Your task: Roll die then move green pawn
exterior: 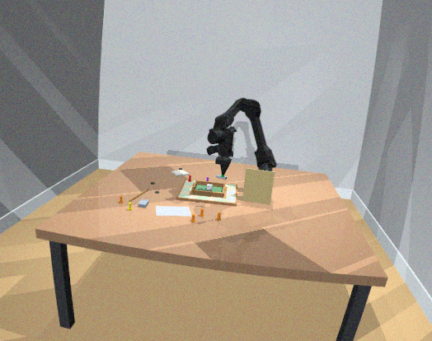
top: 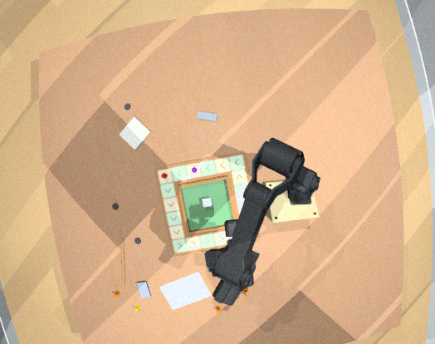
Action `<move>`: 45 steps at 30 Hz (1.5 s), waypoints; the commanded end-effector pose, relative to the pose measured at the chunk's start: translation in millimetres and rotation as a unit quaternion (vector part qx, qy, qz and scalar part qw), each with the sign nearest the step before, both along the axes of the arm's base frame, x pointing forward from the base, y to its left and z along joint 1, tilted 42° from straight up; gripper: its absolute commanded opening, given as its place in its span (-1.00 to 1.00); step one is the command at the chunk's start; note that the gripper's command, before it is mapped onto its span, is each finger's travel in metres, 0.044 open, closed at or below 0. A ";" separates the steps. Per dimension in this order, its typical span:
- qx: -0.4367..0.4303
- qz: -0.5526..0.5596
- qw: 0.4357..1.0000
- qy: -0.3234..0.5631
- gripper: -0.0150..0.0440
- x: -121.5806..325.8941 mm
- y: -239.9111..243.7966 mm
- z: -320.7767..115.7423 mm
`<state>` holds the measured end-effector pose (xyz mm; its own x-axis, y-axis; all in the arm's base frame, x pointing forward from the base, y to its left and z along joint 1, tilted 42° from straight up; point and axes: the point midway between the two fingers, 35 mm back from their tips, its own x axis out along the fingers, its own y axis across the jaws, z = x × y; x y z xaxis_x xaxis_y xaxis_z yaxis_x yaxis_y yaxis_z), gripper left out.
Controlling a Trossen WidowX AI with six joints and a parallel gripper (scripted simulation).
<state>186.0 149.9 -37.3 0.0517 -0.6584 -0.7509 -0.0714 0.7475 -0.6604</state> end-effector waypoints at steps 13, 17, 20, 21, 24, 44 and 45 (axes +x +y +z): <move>0.007 0.006 1.000 0.012 -0.49 -3.5 -30.7 9.9; 0.006 0.005 1.000 0.009 -0.49 -5.4 -47.8 11.3; 0.006 0.004 1.000 0.008 -0.49 -7.5 -60.5 12.2; 0.006 0.004 1.000 0.007 -0.49 -8.4 -64.8 12.5; 0.005 0.002 1.000 0.005 -0.49 -11.4 -77.5 13.2; -0.001 -0.003 1.000 -0.001 -0.49 -27.7 -133.7 3.1; -0.001 -0.003 1.000 -0.002 -0.49 -27.5 -136.8 -0.3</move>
<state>158.3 21.3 -30.3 0.0468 -0.6583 -0.7513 -0.0623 0.7487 -0.6600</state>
